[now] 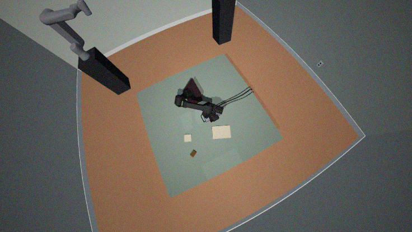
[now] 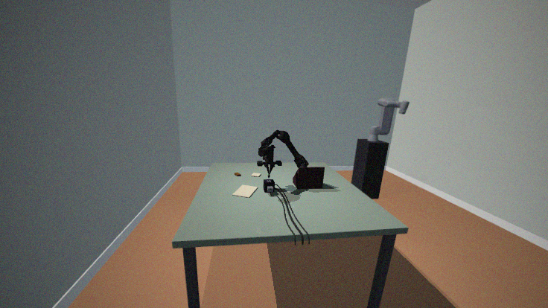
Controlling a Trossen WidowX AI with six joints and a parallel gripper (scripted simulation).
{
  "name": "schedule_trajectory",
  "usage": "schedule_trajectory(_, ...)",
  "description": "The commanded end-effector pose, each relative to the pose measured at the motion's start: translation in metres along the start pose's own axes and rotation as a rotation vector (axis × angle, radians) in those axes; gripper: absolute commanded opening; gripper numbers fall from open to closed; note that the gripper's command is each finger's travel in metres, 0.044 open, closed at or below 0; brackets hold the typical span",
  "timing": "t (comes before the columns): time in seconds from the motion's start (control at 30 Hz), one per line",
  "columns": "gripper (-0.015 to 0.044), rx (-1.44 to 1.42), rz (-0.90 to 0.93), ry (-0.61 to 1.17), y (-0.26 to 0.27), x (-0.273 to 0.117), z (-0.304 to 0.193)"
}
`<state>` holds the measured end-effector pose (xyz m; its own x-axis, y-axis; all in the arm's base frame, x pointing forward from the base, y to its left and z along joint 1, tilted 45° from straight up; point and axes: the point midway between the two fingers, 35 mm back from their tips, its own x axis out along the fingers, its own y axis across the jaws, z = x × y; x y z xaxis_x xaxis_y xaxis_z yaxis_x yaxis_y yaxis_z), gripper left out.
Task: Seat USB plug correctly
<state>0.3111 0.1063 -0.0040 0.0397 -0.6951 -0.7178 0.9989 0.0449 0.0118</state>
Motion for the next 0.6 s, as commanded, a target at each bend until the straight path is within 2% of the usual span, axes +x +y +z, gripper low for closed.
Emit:
schedule_trajectory(0.0, 0.0, -0.005, -0.002, 0.006, -0.0006, 0.0008, -0.0006)
schedule_trajectory(0.57, 0.0, -0.003, -0.002, 0.021, -0.0007, 0.0027, -0.0017)
